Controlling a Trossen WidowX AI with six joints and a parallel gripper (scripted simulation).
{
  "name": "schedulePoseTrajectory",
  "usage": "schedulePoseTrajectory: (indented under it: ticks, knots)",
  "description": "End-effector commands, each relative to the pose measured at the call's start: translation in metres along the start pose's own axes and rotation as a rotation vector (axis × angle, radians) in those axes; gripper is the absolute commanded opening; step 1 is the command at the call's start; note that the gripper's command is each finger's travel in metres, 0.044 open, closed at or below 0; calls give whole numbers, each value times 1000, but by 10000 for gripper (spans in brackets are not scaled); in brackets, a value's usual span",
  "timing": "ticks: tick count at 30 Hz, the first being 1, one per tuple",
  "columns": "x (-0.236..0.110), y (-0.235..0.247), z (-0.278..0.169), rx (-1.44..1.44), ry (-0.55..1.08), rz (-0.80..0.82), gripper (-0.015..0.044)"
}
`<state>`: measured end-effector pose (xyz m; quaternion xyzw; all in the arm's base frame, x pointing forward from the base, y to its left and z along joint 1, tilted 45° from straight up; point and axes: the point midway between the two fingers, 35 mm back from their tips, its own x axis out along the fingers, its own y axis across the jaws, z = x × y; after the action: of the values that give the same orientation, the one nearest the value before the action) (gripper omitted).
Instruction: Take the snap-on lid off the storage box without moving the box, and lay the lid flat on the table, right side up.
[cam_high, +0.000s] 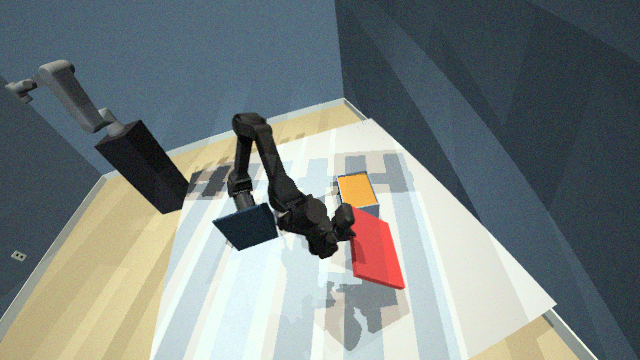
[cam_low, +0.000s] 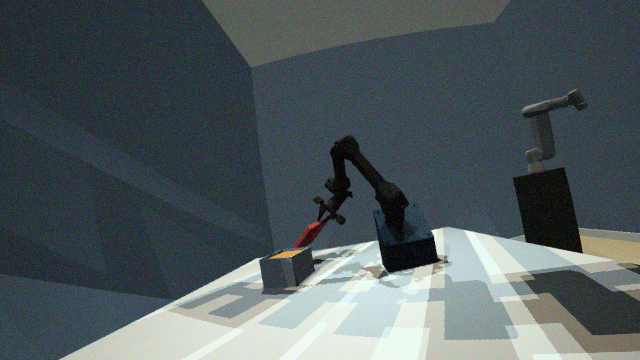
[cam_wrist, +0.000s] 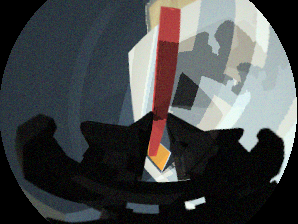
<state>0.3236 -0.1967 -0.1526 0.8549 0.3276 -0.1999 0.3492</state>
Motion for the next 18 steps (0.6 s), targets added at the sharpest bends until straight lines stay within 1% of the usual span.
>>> schedulePoseTrajectory:
  ticks: [1,18]
  knots:
    - [2,-2,0,1,0,2,0]
    - [11,-13,0,1,0,3,0]
